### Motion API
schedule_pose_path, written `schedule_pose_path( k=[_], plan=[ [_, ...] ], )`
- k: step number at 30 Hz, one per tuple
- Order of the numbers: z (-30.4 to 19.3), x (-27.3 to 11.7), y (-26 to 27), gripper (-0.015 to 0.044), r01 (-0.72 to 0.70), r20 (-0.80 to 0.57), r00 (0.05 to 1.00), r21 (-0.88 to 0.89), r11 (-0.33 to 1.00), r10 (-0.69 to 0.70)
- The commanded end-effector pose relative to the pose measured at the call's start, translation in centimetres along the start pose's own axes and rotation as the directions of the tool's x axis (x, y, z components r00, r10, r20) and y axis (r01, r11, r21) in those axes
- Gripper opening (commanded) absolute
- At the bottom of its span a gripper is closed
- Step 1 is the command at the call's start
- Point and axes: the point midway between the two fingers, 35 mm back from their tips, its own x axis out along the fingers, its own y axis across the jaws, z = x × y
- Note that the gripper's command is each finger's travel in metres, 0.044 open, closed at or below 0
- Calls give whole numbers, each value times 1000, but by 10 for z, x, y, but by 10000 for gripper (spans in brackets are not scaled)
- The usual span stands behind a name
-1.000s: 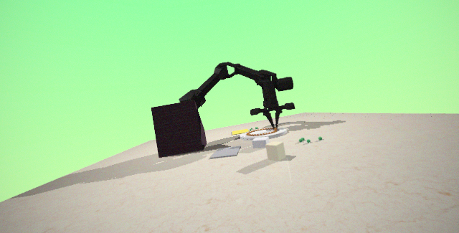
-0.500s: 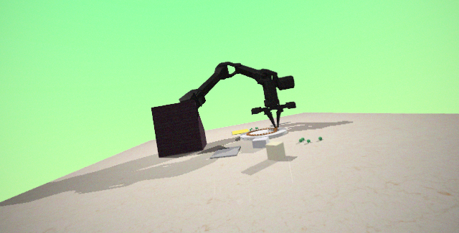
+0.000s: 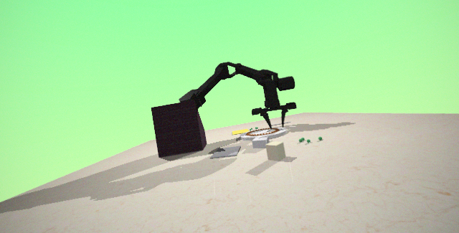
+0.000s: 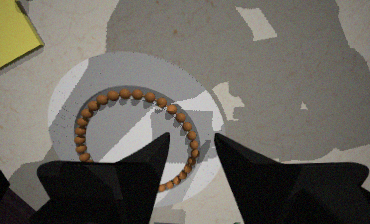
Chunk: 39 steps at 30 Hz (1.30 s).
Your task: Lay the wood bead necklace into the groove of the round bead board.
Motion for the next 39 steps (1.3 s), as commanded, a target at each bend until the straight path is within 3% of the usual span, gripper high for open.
schedule_pose_path(
  k=[1,5,39],
  plan=[
    [0,-1,0,341,0,0,1000,1,1000,0],
    [0,-1,1,440,-2,0,1000,6,1000,2],
    [0,-15,0,440,0,1,1000,6,1000,0]
  ],
)
